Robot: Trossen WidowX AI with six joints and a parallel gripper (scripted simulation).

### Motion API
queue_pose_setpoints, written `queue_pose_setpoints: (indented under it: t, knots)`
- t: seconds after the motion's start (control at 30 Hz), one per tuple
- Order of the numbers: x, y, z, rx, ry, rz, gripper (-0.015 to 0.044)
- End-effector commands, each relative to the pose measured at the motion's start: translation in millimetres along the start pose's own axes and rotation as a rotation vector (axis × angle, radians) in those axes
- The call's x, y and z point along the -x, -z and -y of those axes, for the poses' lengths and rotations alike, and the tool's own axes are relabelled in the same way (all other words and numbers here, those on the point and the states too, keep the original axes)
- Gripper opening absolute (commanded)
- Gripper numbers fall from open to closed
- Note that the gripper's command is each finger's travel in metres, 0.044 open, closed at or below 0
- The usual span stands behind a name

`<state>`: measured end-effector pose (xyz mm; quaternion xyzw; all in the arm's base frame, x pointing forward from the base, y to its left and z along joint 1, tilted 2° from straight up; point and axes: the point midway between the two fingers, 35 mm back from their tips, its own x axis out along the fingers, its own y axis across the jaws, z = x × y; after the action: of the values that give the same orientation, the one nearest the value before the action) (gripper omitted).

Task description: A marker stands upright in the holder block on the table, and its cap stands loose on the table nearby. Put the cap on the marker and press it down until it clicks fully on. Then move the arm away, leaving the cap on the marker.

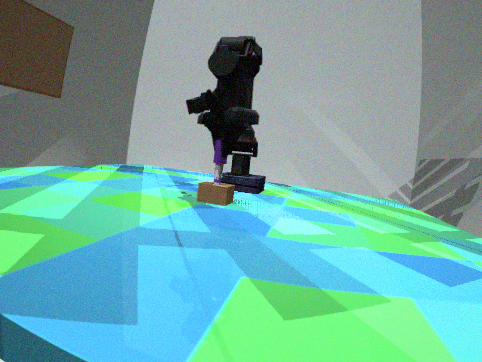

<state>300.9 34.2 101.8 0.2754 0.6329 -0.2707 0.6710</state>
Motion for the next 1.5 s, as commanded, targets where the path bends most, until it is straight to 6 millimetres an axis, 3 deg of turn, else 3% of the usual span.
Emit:
queue_pose_setpoints:
  t: [0.0,0.43,0.87,1.4,1.47]
  knots:
    - [-8,0,1,-0.004,0.005,0.002,0.0000]
    - [-28,1,2,-0.004,0.006,0.002,0.0000]
    - [-30,1,3,-0.004,0.006,0.002,0.0000]
    - [-29,1,3,-0.002,0.007,0.002,0.0420]
    - [-29,1,3,-0.002,0.007,0.002,0.0440]
